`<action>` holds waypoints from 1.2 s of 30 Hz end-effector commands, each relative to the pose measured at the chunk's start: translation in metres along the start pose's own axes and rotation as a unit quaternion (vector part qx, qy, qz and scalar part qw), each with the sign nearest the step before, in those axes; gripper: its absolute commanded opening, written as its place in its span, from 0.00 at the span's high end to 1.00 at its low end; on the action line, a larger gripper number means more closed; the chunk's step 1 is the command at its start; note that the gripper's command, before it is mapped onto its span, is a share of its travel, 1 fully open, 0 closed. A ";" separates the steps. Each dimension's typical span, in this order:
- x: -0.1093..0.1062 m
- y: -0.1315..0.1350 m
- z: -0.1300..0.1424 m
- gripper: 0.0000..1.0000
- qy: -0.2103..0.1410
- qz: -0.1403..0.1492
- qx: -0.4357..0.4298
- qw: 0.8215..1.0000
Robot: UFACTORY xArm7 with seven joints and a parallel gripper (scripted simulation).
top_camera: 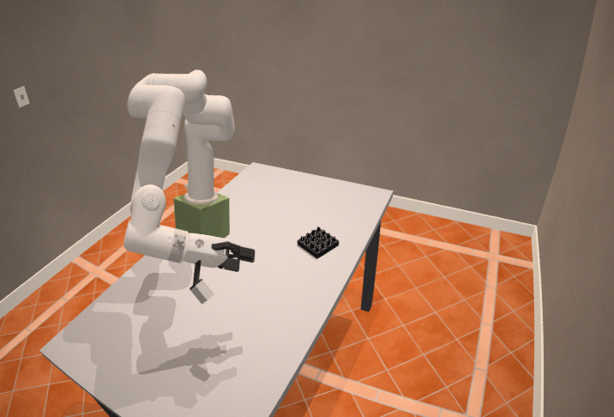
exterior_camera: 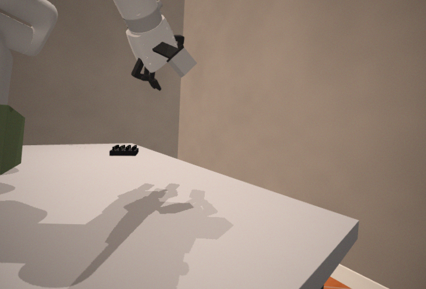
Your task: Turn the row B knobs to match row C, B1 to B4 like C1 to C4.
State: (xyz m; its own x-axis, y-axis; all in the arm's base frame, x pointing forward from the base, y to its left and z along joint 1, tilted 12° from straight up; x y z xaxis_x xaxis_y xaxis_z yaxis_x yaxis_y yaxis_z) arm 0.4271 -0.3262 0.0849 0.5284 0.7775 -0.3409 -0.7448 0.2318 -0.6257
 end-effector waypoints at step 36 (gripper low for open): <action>0.147 0.016 0.041 0.00 0.026 0.187 -0.020 0.982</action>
State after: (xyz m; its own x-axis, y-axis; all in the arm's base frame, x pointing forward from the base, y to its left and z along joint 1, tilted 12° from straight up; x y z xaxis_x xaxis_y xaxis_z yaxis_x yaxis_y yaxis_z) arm 0.4669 -0.2176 0.0602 0.3078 0.7958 -0.5215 -0.8557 -0.0082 -0.5175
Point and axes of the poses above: the point where the finger pads meet when closed, its own x axis out along the fingers, its own y axis across the jaws, z = x × y, the point moved 8 cm from there along -x, back along the fingers, and after that the axes turned 6 degrees about x, right-handed, at the moved point
